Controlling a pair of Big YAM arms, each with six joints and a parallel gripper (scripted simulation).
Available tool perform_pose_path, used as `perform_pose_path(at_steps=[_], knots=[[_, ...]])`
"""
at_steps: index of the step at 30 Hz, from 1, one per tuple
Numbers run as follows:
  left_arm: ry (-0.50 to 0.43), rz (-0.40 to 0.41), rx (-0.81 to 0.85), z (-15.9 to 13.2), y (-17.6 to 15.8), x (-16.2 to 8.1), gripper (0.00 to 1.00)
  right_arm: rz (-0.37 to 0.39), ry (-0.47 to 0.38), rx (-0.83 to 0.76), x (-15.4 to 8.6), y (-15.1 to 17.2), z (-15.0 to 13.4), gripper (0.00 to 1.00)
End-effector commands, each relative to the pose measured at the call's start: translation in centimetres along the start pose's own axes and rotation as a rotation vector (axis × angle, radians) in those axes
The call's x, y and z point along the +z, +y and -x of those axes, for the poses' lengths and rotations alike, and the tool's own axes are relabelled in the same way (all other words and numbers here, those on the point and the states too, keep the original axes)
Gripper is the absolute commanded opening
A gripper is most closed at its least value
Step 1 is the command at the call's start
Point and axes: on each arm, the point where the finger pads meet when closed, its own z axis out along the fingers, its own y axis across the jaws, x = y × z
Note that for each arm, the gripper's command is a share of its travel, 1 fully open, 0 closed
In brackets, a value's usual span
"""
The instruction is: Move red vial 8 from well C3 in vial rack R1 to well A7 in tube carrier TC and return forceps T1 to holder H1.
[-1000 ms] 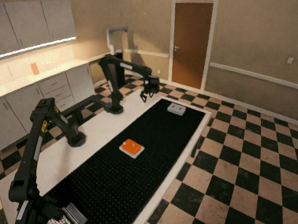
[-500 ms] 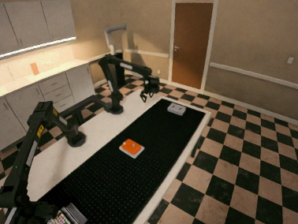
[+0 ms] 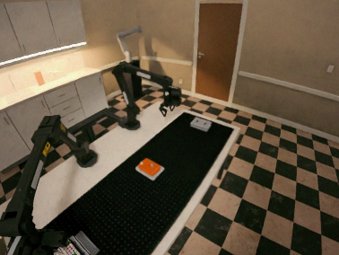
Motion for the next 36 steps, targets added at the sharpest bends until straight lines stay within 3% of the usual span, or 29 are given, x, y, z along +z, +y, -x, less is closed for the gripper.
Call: perform_pose_path(at_steps=[1,36], knots=[[-0.032,0.005,0.010,2.0,0.5,-1.7,1.00,0.008,0.000,-0.009,0.2,-0.1,0.2,0.08],[-0.032,0.005,0.010,2.0,0.5,-1.7,1.00,0.015,-0.002,-0.009,1.7,0.0,0.3,0.07]])
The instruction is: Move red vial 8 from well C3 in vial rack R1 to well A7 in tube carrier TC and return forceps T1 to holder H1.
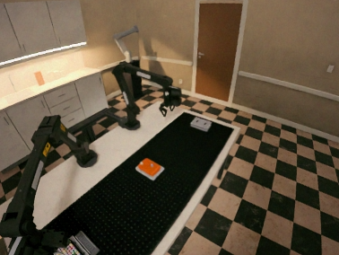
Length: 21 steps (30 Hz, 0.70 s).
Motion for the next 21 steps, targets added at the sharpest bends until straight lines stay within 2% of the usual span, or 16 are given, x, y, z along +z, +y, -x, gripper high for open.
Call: perform_pose_path(at_steps=[1,21], knots=[[-0.032,0.005,0.010,1.97,0.49,-1.72,1.00,0.013,-0.002,-0.009,1.34,-0.07,0.34,0.07],[-0.032,0.005,0.010,1.97,0.49,-1.72,1.00,0.016,-0.005,-0.009,1.82,-0.01,0.46,0.10]])
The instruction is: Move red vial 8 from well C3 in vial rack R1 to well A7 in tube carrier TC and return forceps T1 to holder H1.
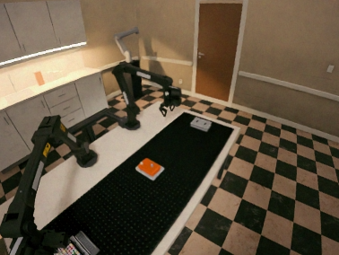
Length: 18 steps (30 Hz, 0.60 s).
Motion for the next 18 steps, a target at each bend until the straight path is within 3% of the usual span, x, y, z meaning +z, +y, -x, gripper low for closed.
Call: perform_pose_path(at_steps=[1,18], knots=[[-0.032,0.005,0.010,1.97,0.49,-1.72,1.00,0.019,-0.005,-0.009,1.40,0.06,0.46,0.10],[-0.032,0.005,0.010,1.97,0.49,-1.72,1.00,0.016,-0.006,-0.009,1.80,0.00,0.54,0.11]])
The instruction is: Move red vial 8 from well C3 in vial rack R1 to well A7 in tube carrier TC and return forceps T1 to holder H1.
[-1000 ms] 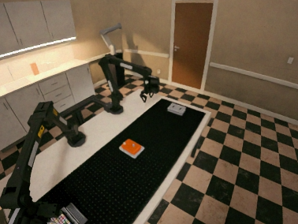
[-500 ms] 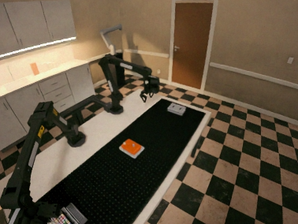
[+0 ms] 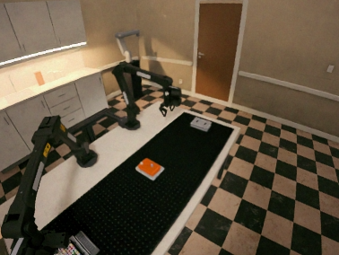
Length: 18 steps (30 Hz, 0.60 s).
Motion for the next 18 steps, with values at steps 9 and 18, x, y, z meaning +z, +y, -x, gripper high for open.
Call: perform_pose_path(at_steps=[9,18], knots=[[-0.032,0.005,0.010,1.97,0.49,-1.72,1.00,0.009,-0.005,-0.009,1.55,-0.15,0.57,0.11],[-0.032,0.005,0.010,1.97,0.49,-1.72,1.00,0.015,-0.006,-0.010,1.78,0.00,0.61,0.11]])
